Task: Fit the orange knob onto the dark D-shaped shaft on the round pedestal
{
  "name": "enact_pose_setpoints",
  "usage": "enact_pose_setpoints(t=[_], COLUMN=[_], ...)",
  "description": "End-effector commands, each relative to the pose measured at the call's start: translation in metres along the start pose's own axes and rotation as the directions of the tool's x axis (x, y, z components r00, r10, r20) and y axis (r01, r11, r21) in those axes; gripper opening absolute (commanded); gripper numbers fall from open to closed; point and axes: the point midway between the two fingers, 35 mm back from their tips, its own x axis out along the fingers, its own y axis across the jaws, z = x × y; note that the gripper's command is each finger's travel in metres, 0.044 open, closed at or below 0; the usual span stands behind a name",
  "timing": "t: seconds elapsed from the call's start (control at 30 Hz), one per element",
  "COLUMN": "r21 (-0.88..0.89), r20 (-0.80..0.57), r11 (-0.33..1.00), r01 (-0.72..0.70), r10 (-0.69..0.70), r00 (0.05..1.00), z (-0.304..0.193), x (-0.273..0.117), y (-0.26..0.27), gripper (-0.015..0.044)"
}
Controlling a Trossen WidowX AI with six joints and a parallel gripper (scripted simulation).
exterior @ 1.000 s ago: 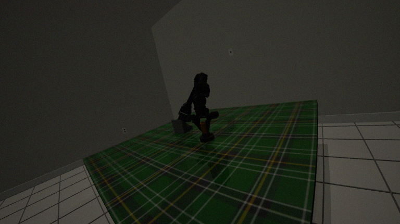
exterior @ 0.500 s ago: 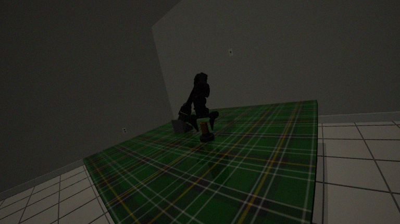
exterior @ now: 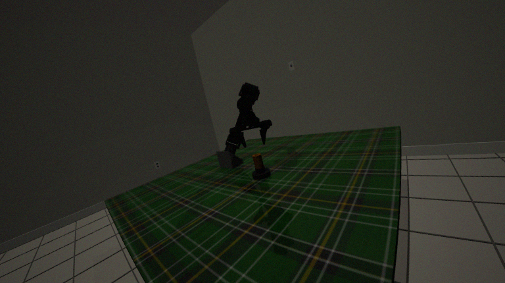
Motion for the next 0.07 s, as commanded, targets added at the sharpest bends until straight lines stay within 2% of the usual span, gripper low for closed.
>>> enact_pose_setpoints(t=[0.0, 0.03], r21=[-0.005, -0.005], r20=[0.009, 0.009], r11=[1.0, 1.0], r01=[-0.013, -0.013], r10=[0.013, 0.013], r00=[1.0, 1.0], z=[0.0016, 0.0016], x=[-0.0053, -0.0053], y=[0.0001, 0.0001], gripper=[0.044, 0.044])
